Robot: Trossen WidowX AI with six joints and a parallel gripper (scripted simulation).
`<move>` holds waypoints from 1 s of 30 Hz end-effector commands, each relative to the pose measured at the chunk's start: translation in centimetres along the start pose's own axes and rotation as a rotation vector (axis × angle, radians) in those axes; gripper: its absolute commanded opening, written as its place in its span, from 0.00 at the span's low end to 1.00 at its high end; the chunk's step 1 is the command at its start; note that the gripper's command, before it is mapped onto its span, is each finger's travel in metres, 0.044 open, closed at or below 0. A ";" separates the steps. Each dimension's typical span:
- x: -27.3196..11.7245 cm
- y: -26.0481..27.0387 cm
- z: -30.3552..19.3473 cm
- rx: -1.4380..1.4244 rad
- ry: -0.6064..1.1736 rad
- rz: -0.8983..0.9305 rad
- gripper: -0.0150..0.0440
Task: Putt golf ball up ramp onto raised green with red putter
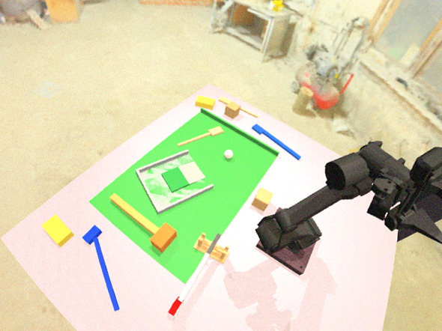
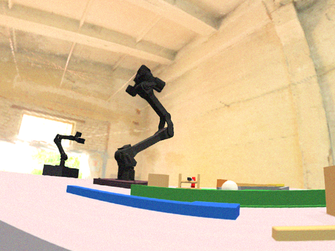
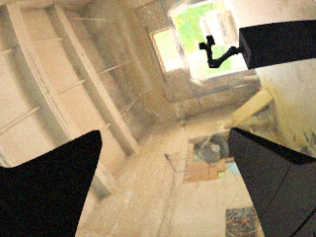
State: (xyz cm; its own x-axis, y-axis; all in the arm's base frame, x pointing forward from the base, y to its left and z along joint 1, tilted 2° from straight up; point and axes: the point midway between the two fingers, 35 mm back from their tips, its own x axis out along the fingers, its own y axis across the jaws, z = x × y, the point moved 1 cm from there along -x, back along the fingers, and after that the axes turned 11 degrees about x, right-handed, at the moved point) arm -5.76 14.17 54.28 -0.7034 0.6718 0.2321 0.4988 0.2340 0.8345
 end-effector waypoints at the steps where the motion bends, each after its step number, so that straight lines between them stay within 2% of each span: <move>1: 0.0 0.0 -0.2 -0.006 0.006 -0.001 0.98; 8: -0.1 -2.0 -7.5 -0.216 0.266 0.004 1.00; 15: -3.4 -4.1 -15.3 -0.408 0.581 0.066 1.00; 22: -9.6 -5.7 -21.5 -0.551 0.911 0.188 1.00; 30: -19.5 -6.5 -25.3 -0.644 1.286 0.401 1.00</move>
State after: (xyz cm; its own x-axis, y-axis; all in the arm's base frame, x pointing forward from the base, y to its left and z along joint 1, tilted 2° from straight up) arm -10.56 -14.30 57.59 -0.7898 -0.3797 0.4818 0.6074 -0.3744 0.7007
